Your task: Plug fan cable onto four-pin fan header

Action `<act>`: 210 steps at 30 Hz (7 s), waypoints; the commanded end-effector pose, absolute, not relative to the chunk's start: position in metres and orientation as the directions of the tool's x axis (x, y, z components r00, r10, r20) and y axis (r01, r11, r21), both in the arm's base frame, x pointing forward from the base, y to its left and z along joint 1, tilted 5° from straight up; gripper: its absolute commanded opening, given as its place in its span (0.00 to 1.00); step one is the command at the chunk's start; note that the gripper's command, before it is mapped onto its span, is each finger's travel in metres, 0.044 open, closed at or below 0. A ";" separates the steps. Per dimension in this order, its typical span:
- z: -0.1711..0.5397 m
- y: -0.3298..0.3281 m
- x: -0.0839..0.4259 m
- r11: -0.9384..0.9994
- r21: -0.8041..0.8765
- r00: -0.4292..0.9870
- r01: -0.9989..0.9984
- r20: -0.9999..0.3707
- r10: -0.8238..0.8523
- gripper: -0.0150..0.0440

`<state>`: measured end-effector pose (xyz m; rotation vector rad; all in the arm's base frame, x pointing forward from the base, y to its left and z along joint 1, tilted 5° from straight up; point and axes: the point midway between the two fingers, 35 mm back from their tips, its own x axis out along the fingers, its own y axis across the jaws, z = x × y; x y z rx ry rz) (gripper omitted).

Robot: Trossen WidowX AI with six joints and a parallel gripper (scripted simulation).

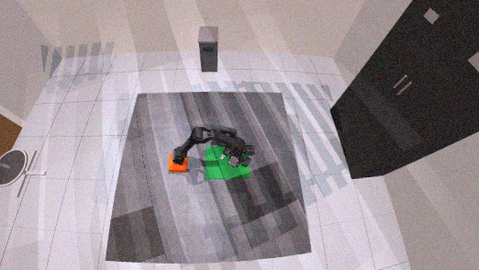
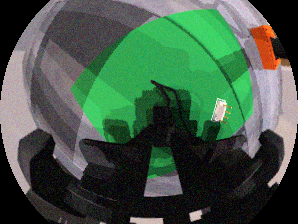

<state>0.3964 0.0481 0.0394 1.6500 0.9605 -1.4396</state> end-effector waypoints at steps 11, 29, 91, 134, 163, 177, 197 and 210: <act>0.089 0.045 0.392 -0.456 0.052 0.092 0.889 -0.994 0.065 0.25; 0.089 0.052 0.377 0.065 0.095 0.091 0.993 -0.994 0.066 0.25; 0.081 0.069 0.308 0.792 0.001 0.086 -0.610 -0.994 0.067 0.25; 0.066 0.065 0.294 0.548 -0.034 0.084 -0.836 -0.994 0.067 0.25; 0.057 0.066 0.296 0.557 -0.033 0.084 -0.830 -0.994 0.067 0.25; 0.054 0.066 0.295 0.556 -0.033 0.084 -0.831 -0.994 0.067 0.25; 0.050 0.066 0.295 0.555 -0.033 0.084 -0.831 -0.994 0.067 0.25; 0.048 0.066 0.296 0.555 -0.033 0.084 -0.831 -0.994 0.067 0.25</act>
